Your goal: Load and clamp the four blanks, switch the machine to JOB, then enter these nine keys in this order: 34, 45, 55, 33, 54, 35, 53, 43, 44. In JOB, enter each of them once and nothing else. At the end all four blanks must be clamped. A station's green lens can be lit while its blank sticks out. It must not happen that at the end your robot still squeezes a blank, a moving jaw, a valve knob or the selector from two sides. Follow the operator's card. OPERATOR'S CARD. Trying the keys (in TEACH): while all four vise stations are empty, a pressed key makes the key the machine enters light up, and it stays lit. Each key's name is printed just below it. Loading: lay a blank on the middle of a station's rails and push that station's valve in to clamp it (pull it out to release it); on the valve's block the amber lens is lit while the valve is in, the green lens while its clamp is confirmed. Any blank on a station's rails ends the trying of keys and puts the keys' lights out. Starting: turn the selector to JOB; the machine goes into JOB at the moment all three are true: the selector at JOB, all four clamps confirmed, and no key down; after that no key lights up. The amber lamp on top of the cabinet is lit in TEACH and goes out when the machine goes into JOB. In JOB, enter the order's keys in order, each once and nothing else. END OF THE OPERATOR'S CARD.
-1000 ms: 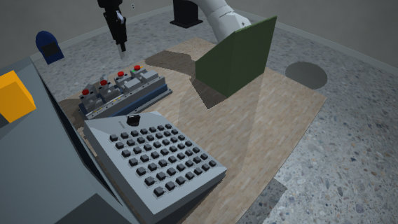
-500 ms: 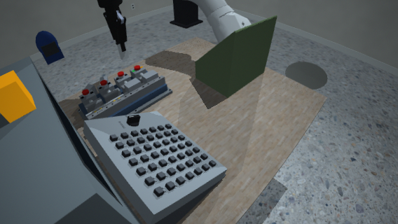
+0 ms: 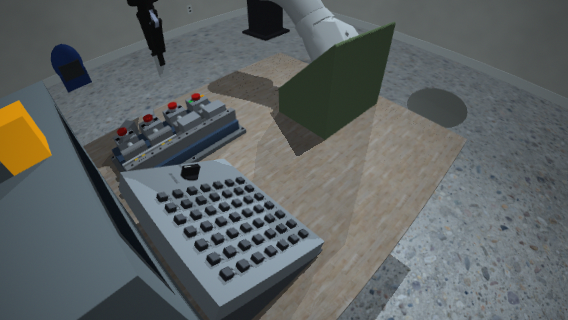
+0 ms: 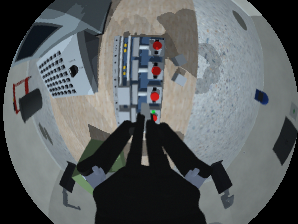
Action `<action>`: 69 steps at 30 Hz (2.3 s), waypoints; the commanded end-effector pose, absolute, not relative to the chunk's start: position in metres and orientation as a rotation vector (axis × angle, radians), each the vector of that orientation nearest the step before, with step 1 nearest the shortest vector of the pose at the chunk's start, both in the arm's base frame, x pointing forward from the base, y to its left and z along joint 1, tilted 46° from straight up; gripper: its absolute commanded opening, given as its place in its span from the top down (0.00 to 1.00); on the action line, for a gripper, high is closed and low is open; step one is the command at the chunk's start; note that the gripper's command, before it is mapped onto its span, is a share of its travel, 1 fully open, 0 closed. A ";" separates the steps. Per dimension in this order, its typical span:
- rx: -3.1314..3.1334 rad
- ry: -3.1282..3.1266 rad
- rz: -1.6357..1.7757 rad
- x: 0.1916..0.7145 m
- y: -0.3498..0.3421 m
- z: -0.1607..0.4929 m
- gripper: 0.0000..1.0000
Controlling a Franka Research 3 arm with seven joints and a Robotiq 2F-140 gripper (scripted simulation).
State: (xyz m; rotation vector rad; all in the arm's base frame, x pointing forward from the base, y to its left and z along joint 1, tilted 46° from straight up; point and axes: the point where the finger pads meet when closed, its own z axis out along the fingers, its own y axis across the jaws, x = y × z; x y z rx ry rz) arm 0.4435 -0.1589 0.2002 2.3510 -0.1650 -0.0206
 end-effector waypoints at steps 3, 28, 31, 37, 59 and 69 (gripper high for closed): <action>2.337 -0.082 -0.065 0.437 -0.180 0.222 1.00; 2.337 -0.082 -0.065 0.437 -0.180 0.222 1.00; 2.337 -0.082 -0.065 0.437 -0.180 0.222 1.00; 2.337 -0.082 -0.065 0.437 -0.180 0.222 1.00; 2.337 -0.082 -0.065 0.435 -0.199 0.203 1.00; 2.337 -0.082 -0.065 0.433 -0.218 0.185 1.00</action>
